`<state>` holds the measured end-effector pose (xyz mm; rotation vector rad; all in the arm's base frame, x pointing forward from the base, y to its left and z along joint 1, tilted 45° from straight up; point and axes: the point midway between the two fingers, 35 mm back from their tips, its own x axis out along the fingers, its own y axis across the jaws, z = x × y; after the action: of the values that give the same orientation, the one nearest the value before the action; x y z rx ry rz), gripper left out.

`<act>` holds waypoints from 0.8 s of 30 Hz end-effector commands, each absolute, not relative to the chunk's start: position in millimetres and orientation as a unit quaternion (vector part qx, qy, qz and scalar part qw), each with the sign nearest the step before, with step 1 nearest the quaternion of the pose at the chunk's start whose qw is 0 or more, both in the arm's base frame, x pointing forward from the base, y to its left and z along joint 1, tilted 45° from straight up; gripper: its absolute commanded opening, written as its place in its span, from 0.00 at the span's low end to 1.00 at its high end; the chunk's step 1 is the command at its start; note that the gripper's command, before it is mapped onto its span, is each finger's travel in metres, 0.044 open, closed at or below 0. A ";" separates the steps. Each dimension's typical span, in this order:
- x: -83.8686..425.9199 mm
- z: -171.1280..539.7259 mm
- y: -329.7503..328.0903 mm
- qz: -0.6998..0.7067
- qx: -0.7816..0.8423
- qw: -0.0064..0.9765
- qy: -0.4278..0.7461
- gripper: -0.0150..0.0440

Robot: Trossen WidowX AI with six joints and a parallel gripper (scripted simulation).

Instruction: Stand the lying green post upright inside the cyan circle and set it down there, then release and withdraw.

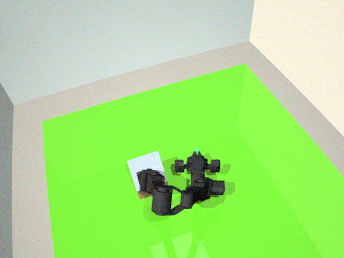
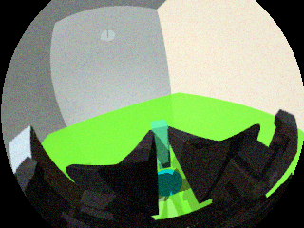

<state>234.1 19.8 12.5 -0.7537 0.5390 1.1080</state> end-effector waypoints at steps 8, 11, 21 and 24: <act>236.2 -7.4 -2.5 0.506 -0.349 0.752 0.240 0.29; 235.1 -13.8 -8.5 0.506 -0.348 0.752 0.238 0.29; 235.2 -29.1 -22.2 0.506 -0.345 0.753 0.240 0.29; 236.0 -34.6 -26.7 0.507 -0.343 0.753 0.243 0.29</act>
<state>232.8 -21.5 -31.8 -0.7389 0.5319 1.1101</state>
